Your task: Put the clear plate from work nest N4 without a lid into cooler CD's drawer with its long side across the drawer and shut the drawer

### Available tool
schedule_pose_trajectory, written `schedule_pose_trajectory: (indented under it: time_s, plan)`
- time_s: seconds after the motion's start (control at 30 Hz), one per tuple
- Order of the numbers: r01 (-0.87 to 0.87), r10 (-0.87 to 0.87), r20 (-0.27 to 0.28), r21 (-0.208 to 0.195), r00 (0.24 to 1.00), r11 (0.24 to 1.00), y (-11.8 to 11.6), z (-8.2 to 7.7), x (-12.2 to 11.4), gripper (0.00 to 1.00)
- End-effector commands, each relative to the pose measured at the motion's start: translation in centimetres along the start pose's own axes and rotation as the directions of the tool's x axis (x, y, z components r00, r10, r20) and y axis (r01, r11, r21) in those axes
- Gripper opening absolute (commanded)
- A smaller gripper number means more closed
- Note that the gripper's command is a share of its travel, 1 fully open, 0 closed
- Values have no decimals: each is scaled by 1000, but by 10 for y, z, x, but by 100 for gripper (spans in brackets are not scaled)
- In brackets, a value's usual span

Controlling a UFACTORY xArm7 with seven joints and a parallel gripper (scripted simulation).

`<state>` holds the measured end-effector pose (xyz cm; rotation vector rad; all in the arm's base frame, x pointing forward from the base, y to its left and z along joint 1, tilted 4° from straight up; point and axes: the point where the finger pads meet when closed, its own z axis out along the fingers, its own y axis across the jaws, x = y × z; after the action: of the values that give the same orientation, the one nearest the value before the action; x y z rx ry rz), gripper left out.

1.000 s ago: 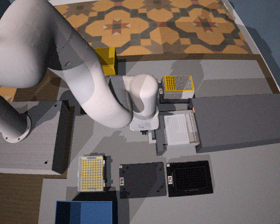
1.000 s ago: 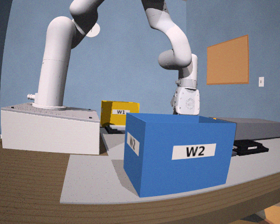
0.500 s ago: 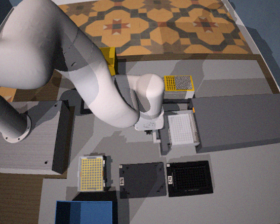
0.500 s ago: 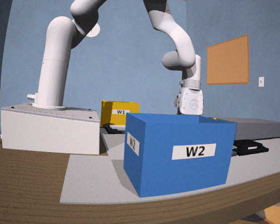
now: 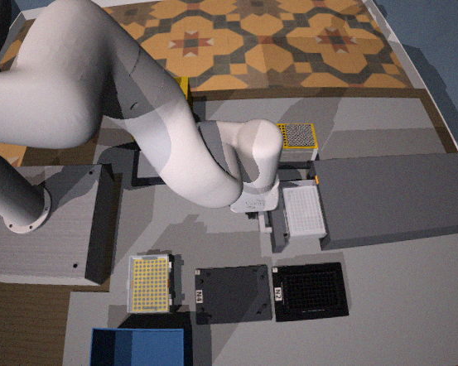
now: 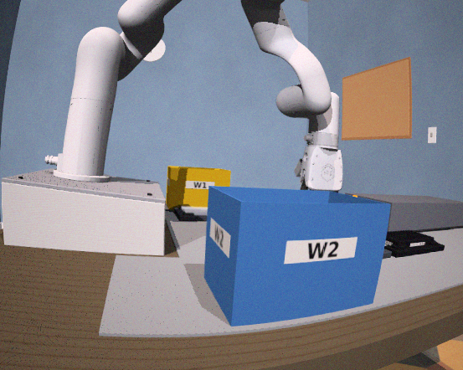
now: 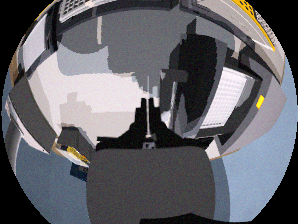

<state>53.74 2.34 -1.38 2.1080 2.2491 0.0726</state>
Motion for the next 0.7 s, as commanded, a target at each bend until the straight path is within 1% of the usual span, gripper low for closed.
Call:
schedule_pose_trajectory:
  time_s: [0.0, 0.1, 0.23, 0.67]
  plan:
    - [0, 0, 0, -5, 1000, 1000, 8, -2, 0, 0]
    - [0, 0, 0, -5, 1000, 1000, 12, -2, 0, 0]
    - [0, 0, 0, -5, 1000, 1000, 12, -2, 0, 0]
    - [0, 0, 0, -5, 1000, 1000, 31, -2, 0, 0]
